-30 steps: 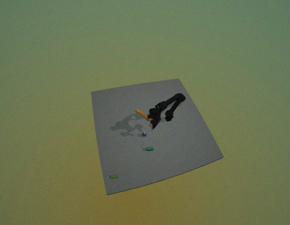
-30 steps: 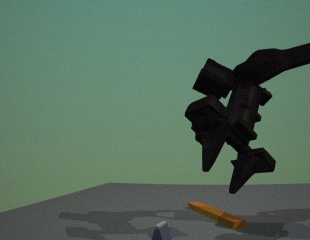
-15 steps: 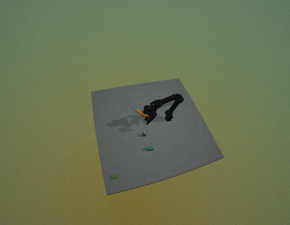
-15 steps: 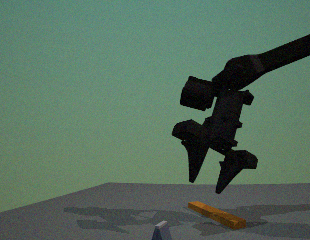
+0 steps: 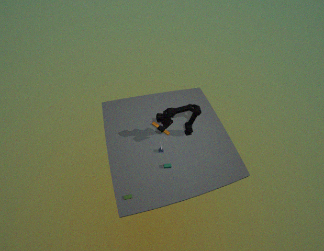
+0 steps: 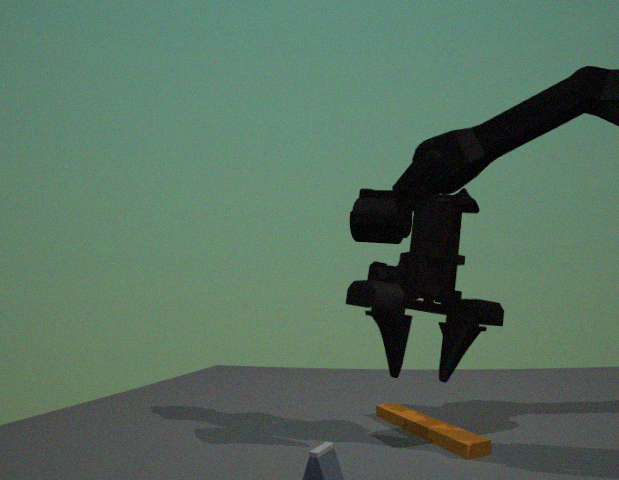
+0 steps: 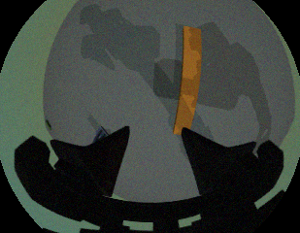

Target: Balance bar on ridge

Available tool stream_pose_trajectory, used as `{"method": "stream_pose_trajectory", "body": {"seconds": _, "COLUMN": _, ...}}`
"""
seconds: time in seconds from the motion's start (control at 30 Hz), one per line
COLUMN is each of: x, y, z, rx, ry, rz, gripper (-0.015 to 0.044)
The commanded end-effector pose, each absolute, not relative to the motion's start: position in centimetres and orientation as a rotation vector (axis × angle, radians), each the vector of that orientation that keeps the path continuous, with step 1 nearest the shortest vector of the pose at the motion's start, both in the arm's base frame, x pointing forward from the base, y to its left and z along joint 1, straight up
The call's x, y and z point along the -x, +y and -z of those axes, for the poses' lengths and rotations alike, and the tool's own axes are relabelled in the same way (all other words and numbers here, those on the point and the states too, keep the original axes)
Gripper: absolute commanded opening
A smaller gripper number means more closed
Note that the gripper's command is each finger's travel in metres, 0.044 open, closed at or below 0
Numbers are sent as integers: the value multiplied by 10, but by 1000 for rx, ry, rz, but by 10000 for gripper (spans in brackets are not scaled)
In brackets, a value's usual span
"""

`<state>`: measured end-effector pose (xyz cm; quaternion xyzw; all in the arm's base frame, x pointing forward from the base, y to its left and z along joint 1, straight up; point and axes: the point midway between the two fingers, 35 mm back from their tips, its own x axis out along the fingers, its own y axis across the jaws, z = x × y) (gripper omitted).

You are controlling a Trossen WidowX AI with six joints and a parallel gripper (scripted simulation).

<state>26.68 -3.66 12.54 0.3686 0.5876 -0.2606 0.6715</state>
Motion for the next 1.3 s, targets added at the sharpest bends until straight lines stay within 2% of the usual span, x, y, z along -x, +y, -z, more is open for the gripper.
{"method": "stream_pose_trajectory", "body": {"seconds": 0.0, "x": -264, "y": -56, "z": -123, "rx": -800, "ry": 1346, "rz": 640, "gripper": 315}}
{"method": "stream_pose_trajectory", "body": {"seconds": 0.27, "x": -253, "y": -92, "z": -118, "rx": -745, "ry": 1410, "rz": 737, "gripper": 315}}
{"method": "stream_pose_trajectory", "body": {"seconds": 0.63, "x": -254, "y": -93, "z": -74, "rx": -744, "ry": 1412, "rz": 739, "gripper": 315}}
{"method": "stream_pose_trajectory", "body": {"seconds": 1.27, "x": -255, "y": -93, "z": -51, "rx": -744, "ry": 1412, "rz": 739, "gripper": 315}}
